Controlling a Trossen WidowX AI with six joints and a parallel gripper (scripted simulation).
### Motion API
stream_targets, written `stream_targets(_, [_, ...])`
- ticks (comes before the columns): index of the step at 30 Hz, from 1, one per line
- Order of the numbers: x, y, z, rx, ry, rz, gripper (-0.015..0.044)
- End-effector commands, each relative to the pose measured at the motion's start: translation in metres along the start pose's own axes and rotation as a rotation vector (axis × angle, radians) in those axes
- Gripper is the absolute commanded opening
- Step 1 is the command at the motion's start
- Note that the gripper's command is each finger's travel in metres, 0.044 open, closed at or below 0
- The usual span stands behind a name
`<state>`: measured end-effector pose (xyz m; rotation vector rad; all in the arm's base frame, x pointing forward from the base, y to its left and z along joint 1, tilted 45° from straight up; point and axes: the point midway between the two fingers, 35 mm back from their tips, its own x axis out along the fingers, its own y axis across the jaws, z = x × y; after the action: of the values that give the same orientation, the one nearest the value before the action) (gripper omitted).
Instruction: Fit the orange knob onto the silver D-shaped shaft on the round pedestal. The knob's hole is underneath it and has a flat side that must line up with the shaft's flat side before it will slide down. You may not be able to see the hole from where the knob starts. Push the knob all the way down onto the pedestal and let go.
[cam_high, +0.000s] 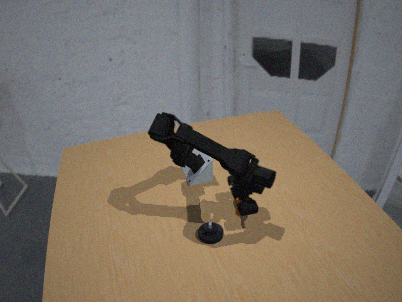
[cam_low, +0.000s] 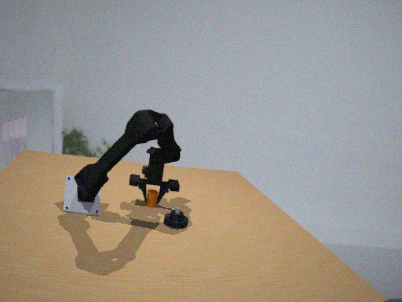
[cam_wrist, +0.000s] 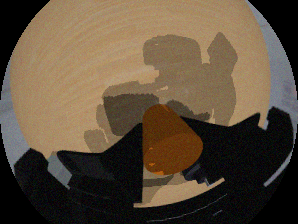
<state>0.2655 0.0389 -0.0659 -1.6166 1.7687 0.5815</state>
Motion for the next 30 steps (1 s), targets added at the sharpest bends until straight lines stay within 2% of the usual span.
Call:
stream_targets(1, [-0.012, -0.003, 0.009, 0.027, -0.029, -0.007, 0.0])
stream_targets(22, [-0.135, 0.007, 0.003, -0.026, 0.01, 0.004, 0.0])
stream_targets(30, [-0.14, 0.008, 0.004, -0.03, 0.012, -0.04, 0.0])
